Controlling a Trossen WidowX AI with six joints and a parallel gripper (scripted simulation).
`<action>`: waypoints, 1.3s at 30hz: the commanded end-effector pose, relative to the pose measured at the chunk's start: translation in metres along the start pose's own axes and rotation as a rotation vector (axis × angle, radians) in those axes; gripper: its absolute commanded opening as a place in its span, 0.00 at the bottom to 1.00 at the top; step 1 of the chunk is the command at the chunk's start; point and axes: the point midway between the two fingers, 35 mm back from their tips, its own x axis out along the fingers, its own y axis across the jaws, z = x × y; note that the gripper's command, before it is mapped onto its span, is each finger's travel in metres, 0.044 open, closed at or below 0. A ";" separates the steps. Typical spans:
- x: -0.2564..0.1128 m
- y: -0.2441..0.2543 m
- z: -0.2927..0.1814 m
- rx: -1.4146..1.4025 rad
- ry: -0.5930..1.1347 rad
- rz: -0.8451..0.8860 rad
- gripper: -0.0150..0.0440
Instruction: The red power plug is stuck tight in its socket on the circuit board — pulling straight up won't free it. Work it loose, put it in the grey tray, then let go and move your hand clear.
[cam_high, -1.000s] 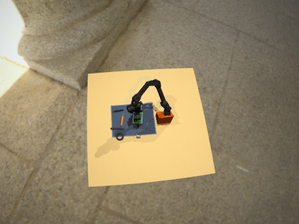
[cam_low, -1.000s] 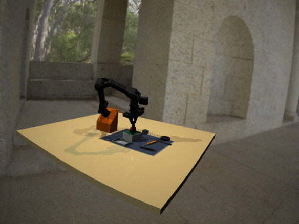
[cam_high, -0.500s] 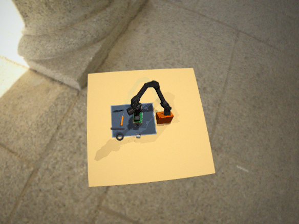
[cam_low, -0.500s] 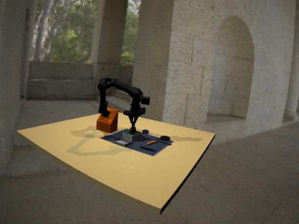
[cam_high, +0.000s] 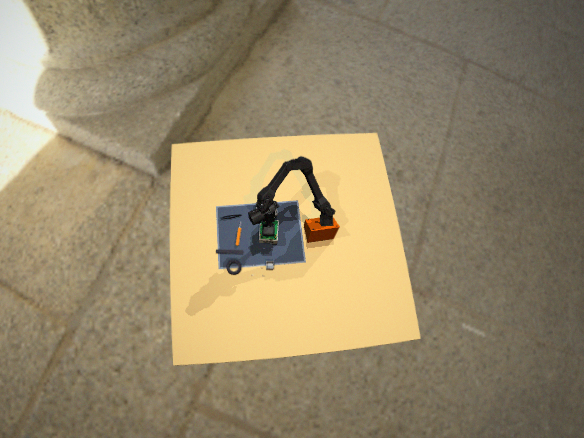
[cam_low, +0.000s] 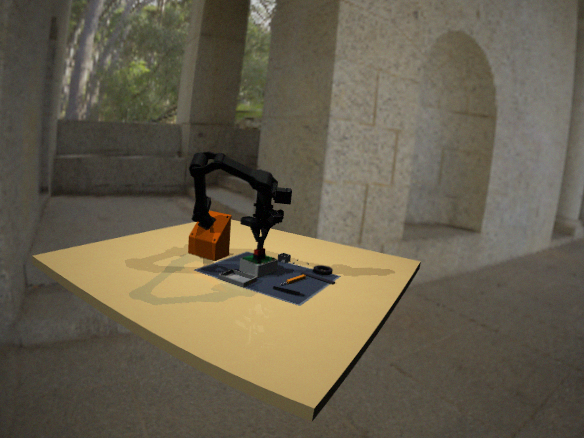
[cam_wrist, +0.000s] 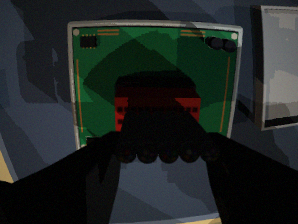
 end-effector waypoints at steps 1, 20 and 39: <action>0.003 0.001 0.003 0.006 -0.007 0.006 0.57; 0.019 0.001 0.003 0.007 -0.008 0.005 0.68; 0.019 0.001 0.003 0.007 -0.008 0.005 0.25</action>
